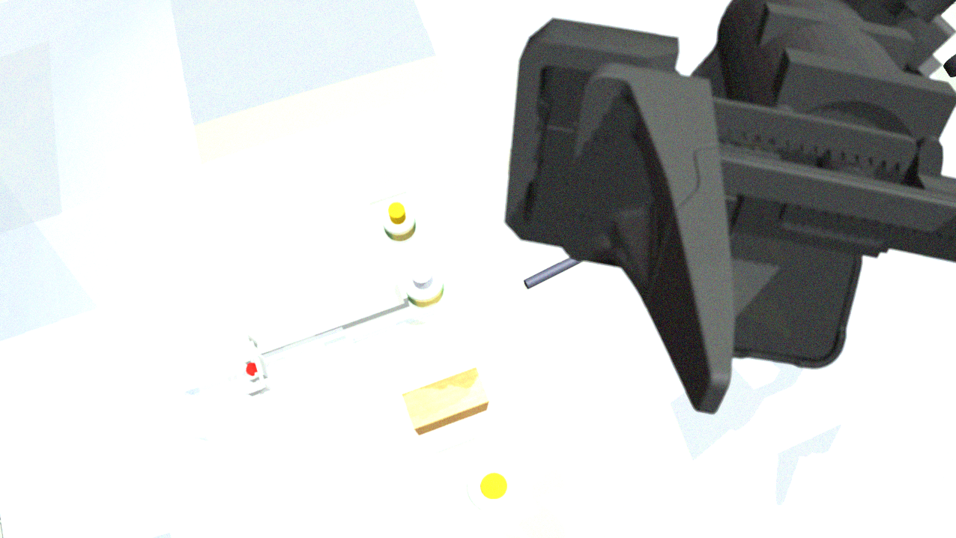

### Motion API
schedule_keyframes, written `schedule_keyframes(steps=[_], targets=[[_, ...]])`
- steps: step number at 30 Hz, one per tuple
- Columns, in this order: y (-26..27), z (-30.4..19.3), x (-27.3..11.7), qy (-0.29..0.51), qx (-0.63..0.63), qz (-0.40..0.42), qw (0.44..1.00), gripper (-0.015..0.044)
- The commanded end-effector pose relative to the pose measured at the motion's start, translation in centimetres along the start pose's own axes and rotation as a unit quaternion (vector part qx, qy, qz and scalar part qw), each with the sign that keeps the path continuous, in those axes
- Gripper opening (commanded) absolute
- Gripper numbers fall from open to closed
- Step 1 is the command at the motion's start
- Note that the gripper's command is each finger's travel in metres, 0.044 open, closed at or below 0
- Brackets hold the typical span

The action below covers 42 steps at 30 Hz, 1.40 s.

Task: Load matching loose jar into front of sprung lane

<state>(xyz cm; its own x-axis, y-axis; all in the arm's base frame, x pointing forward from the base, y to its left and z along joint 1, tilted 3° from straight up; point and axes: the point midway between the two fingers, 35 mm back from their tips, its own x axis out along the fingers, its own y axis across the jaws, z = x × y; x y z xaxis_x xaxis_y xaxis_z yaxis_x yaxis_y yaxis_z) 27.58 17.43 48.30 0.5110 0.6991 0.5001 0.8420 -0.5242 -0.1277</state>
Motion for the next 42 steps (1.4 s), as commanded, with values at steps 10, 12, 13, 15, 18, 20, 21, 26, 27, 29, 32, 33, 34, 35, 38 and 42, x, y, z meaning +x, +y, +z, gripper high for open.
schedule_keyframes(steps=[10, 12, 13, 15, 18, 20, 21, 26, 27, 29, 32, 33, 34, 35, 38, 42], targets=[[12.0, 6.1, -4.9, -0.069, 0.227, 0.240, 0.941, 0.0440], [14.3, 7.4, -6.8, -0.070, 0.276, 0.294, 0.912, 0.0440], [15.4, 8.1, -7.9, -0.069, 0.301, 0.322, 0.895, 0.0440], [17.4, 9.3, -10.2, -0.062, 0.347, 0.377, 0.856, 0.0440], [20.0, 11.0, -14.0, -0.042, 0.411, 0.456, 0.789, 0.0440], [21.3, 12.1, -16.7, -0.023, 0.448, 0.505, 0.737, 0.0440], [21.9, 12.6, -18.1, -0.012, 0.466, 0.528, 0.710, 0.0440], [23.6, 15.0, -25.7, 0.061, 0.536, 0.635, 0.553, 0.0440], [23.7, 15.5, -27.2, 0.079, 0.547, 0.653, 0.518, 0.0440], [23.6, 16.3, -30.4, 0.117, 0.563, 0.687, 0.444, 0.0440], [22.8, 17.5, -35.2, 0.180, 0.577, 0.728, 0.325, 0.0440], [22.3, 17.9, -36.7, 0.202, 0.578, 0.738, 0.283, 0.0440], [21.8, 18.2, -38.3, 0.225, 0.577, 0.748, 0.240, 0.0440], [21.1, 18.5, -39.8, 0.248, 0.574, 0.755, 0.196, 0.0440], [18.6, 19.4, -43.8, 0.316, 0.554, 0.767, 0.065, 0.0440], [14.3, 20.3, -48.2, 0.400, 0.501, 0.759, -0.108, 0.0440]])
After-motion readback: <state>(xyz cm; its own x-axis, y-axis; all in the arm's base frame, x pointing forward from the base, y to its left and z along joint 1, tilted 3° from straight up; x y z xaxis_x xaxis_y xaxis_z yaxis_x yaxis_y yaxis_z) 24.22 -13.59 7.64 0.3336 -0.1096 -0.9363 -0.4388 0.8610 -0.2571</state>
